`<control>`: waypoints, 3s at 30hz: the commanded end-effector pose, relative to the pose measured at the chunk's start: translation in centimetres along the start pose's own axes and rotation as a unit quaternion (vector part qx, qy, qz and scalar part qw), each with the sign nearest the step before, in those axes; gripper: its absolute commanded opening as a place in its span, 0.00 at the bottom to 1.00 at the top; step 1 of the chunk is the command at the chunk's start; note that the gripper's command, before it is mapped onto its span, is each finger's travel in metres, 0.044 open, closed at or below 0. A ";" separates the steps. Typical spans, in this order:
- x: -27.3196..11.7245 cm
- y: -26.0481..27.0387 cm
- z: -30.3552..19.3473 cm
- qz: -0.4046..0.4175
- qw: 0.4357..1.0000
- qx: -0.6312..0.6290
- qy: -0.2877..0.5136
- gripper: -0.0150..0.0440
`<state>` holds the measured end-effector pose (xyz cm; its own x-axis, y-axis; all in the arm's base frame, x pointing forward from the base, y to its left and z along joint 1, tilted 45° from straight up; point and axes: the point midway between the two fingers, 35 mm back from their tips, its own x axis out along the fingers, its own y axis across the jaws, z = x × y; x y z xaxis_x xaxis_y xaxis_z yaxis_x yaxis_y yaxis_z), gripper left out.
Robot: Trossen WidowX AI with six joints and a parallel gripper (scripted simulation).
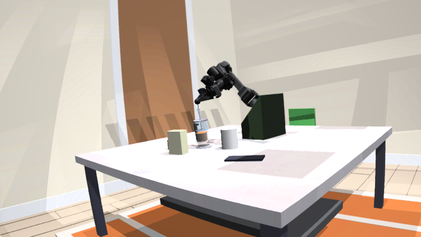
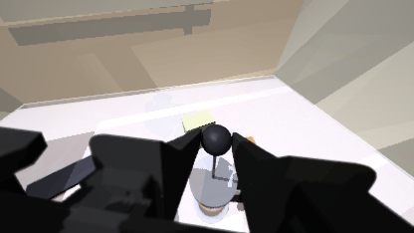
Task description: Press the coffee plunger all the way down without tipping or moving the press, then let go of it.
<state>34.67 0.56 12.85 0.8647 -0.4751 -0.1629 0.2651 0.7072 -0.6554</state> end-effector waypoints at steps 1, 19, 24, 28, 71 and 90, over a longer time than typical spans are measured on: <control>0.7 0.2 -2.3 0.001 1.000 -0.013 0.022 0.46; 2.5 0.0 -4.6 0.000 1.000 -0.014 0.020 0.46; 3.1 0.0 -5.1 -0.001 1.000 -0.015 0.020 0.46; 3.7 0.0 -5.2 -0.001 1.000 -0.015 0.019 0.46; 4.7 0.3 -4.4 -0.002 1.000 -0.015 0.019 0.46; 4.5 0.3 -4.1 -0.001 1.000 -0.011 0.013 0.91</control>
<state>36.87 -3.57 8.85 0.8501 -0.4951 -0.1794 0.2592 0.6900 -0.6758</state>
